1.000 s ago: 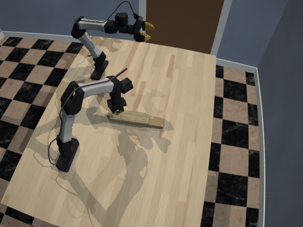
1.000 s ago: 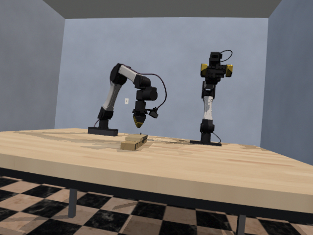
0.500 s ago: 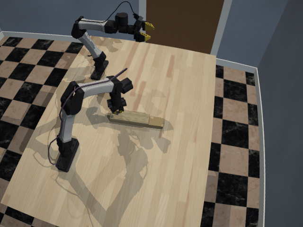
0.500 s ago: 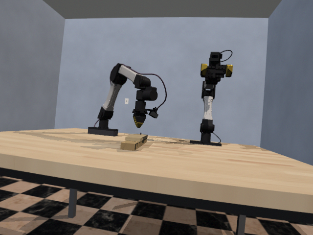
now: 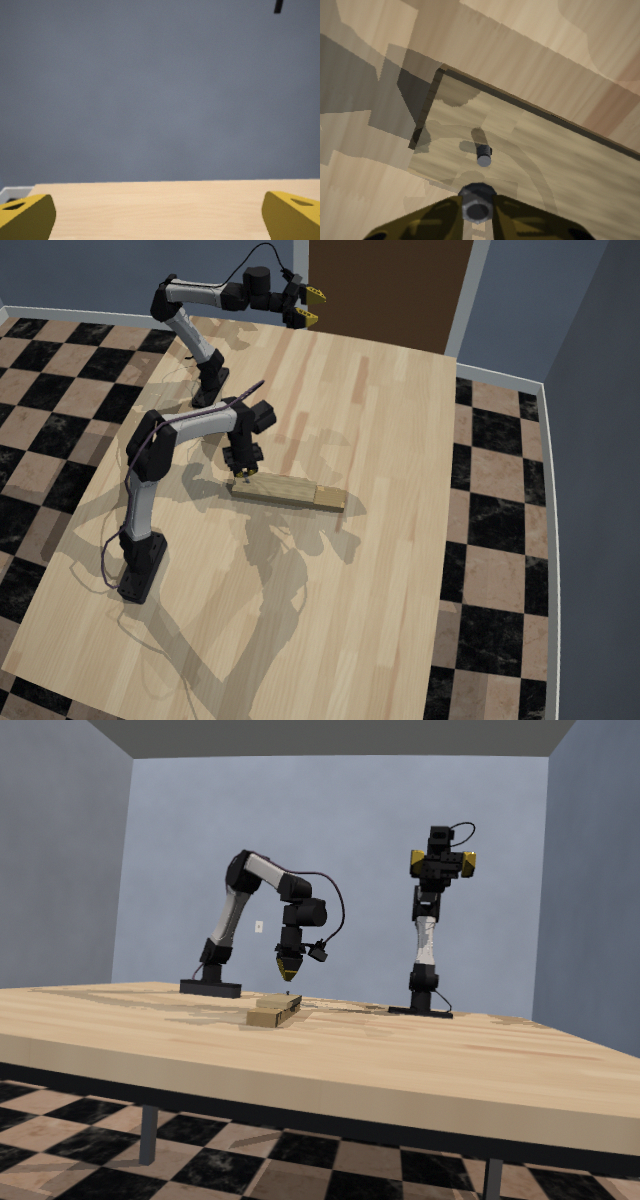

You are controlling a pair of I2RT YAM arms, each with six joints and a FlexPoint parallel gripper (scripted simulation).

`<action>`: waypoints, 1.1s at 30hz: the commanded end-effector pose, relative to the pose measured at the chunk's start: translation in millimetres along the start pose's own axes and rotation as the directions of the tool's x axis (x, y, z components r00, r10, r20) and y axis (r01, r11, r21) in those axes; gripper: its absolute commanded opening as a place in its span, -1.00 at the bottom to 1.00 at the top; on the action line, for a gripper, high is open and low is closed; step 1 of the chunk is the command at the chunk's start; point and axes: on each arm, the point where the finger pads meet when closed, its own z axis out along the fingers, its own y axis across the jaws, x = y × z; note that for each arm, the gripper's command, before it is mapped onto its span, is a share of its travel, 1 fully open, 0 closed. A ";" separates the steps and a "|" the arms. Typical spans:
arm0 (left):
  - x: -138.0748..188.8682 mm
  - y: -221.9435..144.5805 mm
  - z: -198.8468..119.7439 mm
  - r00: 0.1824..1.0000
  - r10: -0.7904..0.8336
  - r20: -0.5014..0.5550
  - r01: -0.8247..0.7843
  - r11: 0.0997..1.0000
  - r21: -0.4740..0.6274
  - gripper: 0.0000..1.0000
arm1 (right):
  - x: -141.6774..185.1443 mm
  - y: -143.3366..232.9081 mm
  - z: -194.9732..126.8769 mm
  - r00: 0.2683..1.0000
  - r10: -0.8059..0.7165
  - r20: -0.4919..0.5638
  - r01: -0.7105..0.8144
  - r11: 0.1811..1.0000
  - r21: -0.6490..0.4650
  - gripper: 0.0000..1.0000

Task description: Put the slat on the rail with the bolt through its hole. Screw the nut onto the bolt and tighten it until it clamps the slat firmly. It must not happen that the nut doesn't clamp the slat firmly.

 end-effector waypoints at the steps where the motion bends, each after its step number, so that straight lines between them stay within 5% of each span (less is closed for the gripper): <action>1: -5.9 -1.8 -0.2 1.000 0.003 0.018 -0.003 1.000 0.012 1.00 | 0.6 -1.6 -14.8 1.000 0.015 0.014 -0.015 1.000 0.025 -0.73; 33: -5.9 -1.8 -0.2 1.000 0.003 0.018 -0.003 1.000 0.012 1.00 | -1.0 -4.6 6.7 1.000 0.012 0.010 -0.012 1.000 0.018 -0.73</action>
